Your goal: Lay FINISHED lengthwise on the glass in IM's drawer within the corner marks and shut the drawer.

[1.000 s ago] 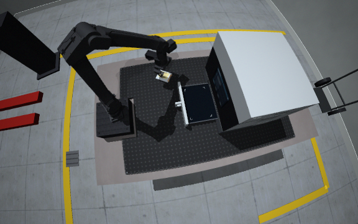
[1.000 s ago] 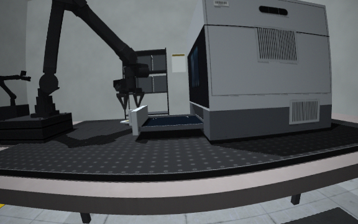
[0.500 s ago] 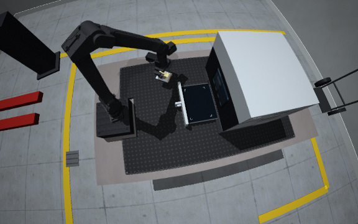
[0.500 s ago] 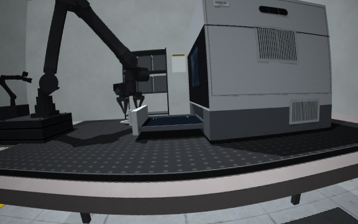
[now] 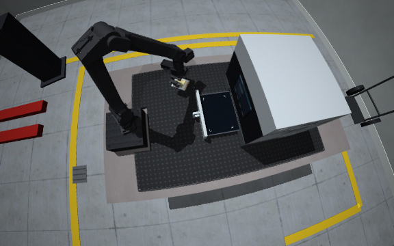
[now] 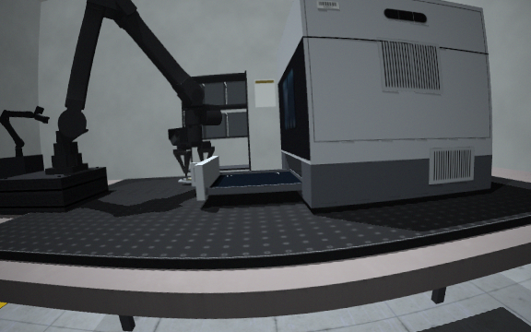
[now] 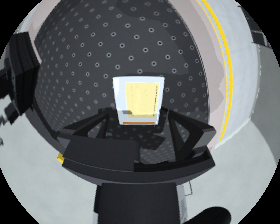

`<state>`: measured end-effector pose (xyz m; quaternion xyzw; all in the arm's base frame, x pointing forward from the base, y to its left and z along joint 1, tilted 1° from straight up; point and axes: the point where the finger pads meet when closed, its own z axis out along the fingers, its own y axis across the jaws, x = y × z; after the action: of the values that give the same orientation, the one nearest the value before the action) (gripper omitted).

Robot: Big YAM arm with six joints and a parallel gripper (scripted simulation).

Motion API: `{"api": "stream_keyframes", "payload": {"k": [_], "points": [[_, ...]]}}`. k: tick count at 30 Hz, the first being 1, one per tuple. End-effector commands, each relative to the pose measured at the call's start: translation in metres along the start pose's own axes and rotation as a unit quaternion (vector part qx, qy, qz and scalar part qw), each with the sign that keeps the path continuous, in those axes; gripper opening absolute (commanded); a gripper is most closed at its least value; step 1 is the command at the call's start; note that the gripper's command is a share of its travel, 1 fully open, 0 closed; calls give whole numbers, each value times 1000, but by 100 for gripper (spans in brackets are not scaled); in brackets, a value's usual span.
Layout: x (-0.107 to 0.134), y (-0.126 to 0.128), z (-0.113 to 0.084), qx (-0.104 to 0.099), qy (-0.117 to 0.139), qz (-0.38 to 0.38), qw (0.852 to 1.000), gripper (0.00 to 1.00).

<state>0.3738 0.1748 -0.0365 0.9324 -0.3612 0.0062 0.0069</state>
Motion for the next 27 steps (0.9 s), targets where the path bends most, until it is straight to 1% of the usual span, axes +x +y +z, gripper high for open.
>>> {"api": "stream_keyframes", "payload": {"k": [1,4,8,9,10,11,20,23,25,26,27], "points": [[2,0,9,1,0,-4,1000,100],[4,-5,10,6,2,-4,1000,100],[4,-3,12,6,2,-4,1000,100],[5,-6,7,13,5,-3,1000,100],[4,-2,16,4,1,-4,1000,100],[3,0,19,1,0,-3,1000,100],[4,-3,30,4,1,-3,1000,100],[3,1,34,2,0,-3,1000,100],[3,1,34,2,0,-3,1000,100],[11,-18,19,26,10,-3,1000,100],[5,-11,24,14,5,-1,1000,100]]}}
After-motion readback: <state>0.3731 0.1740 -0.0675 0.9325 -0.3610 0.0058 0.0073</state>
